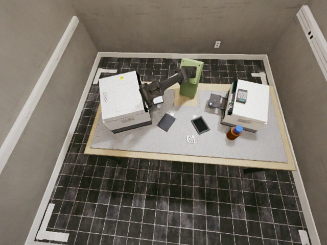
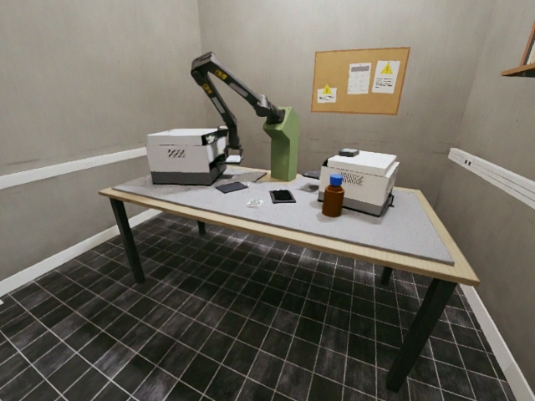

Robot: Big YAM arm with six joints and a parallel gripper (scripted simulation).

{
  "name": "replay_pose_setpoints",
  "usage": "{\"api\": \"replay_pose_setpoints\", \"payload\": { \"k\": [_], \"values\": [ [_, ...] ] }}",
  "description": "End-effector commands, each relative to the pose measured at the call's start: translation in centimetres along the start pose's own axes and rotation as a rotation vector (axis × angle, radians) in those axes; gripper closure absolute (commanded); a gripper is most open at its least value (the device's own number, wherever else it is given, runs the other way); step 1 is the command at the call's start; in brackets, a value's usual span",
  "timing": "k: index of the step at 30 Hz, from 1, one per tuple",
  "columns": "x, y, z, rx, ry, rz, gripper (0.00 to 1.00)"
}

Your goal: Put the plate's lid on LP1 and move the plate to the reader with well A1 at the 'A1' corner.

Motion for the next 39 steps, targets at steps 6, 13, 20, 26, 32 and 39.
{"api": "replay_pose_setpoints", "payload": {
  "k": [6,13,20,26,32,39],
  "values": [
    [-0.12,0.94,0.24,0.003,-0.003,0.012,0.14],
    [-0.15,1.09,0.26,0.004,-0.003,0.017,0.14],
    [-0.16,1.26,0.3,0.005,-0.004,0.02,0.14],
    [-0.15,1.35,0.33,0.006,-0.005,0.022,0.14],
    [-0.15,1.49,0.36,0.007,-0.006,0.024,0.14],
    [-0.15,1.49,0.36,0.007,-0.006,0.024,0.0]
  ]
}}
Point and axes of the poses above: the point where the finger pads meet when closed, its own y axis out along the fingers, its own x axis across the jaws, z = x × y, the point moved 3 cm from there along -y, back along the fingers, and after that the axes turned 4 degrees about y, right-handed, at the moved point
